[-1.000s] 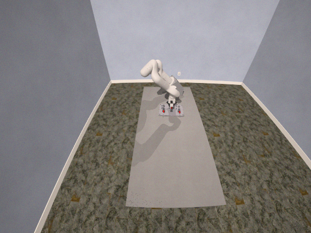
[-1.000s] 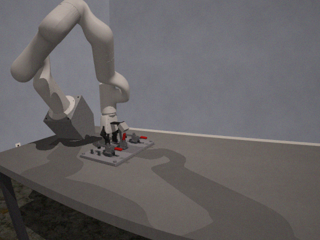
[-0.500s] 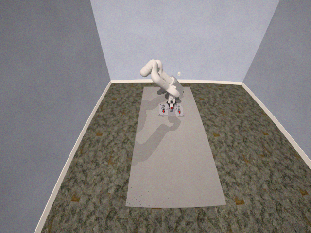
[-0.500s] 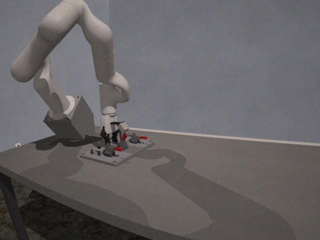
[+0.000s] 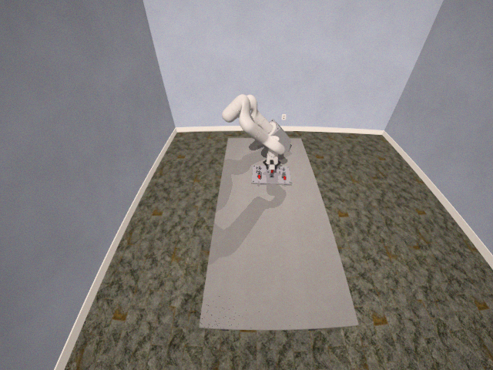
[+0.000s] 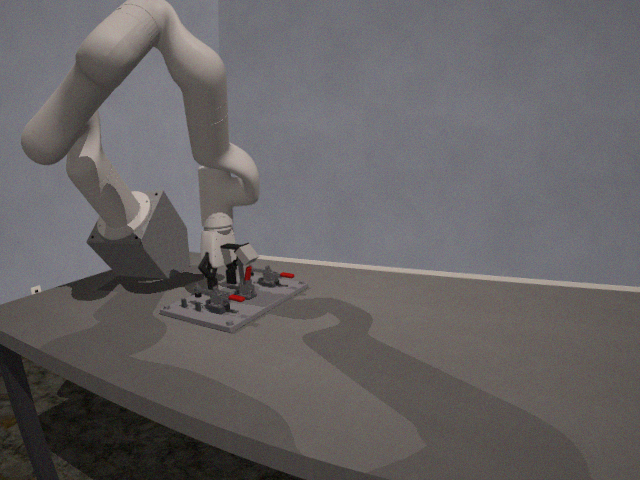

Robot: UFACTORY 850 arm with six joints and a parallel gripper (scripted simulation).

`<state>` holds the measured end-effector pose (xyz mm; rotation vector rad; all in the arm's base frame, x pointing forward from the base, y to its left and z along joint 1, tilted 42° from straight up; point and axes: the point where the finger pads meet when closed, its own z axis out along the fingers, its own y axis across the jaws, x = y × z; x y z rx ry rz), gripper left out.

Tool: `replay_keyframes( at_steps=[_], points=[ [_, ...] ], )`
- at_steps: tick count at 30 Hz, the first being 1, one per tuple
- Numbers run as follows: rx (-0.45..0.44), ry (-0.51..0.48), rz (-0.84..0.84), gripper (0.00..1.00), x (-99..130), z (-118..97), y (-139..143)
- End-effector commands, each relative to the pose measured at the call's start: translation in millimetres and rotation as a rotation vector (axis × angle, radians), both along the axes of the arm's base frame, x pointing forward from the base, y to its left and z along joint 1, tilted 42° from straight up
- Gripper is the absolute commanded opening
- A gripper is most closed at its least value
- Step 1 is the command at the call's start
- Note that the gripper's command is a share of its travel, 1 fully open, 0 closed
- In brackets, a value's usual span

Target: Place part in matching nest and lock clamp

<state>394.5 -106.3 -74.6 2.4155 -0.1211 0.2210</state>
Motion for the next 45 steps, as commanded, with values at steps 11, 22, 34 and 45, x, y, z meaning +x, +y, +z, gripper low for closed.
replay_keyframes(
  at_steps=[11, 22, 34, 45],
  points=[
    [0.000, -0.001, 0.001, 1.00, 0, 0, 0],
    [0.000, -0.001, 0.001, 1.00, 0, 0, 0],
    [0.000, -0.001, 0.001, 1.00, 0, 1, 1],
    [0.000, -0.001, 0.001, 1.00, -3, 18, 16]
  ],
)
